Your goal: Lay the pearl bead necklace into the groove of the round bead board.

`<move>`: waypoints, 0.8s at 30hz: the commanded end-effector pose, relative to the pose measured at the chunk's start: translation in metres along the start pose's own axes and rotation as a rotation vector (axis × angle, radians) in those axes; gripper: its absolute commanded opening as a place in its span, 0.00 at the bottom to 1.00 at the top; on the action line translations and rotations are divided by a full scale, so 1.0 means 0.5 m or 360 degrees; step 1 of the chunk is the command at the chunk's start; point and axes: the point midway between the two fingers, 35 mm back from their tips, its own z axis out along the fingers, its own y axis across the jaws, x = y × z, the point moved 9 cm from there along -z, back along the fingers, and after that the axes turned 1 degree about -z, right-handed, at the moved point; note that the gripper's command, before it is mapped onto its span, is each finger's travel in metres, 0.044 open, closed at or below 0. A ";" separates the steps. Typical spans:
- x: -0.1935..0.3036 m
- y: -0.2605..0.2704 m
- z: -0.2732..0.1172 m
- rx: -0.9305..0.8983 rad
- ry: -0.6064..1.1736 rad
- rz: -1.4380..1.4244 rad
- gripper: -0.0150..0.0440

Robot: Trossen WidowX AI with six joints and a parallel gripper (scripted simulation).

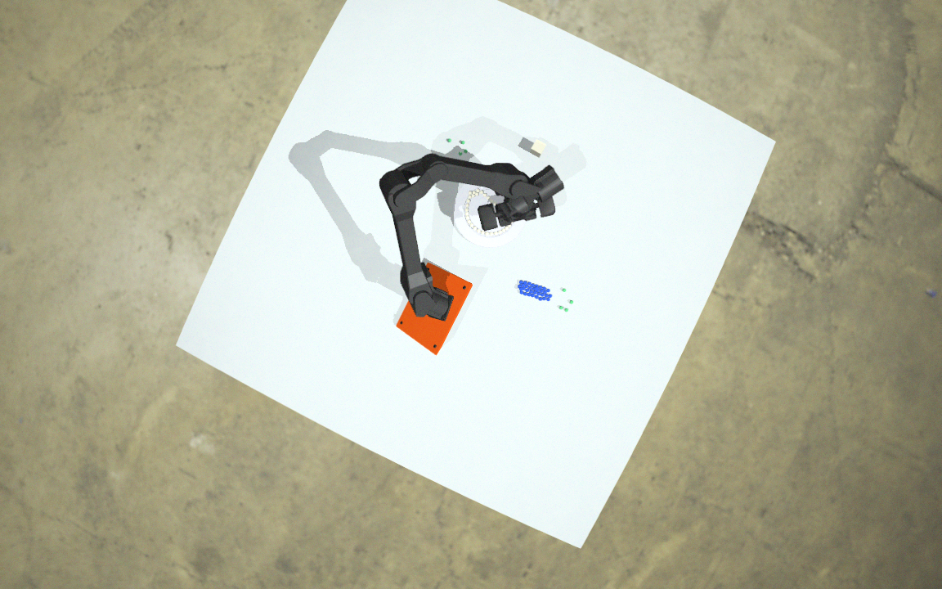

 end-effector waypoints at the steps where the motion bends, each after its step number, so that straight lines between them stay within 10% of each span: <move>1: 0.002 0.002 0.016 -0.0010 -0.0006 0.0010 0.46; 24: 0.001 0.002 0.025 -0.0009 0.0001 0.0006 0.25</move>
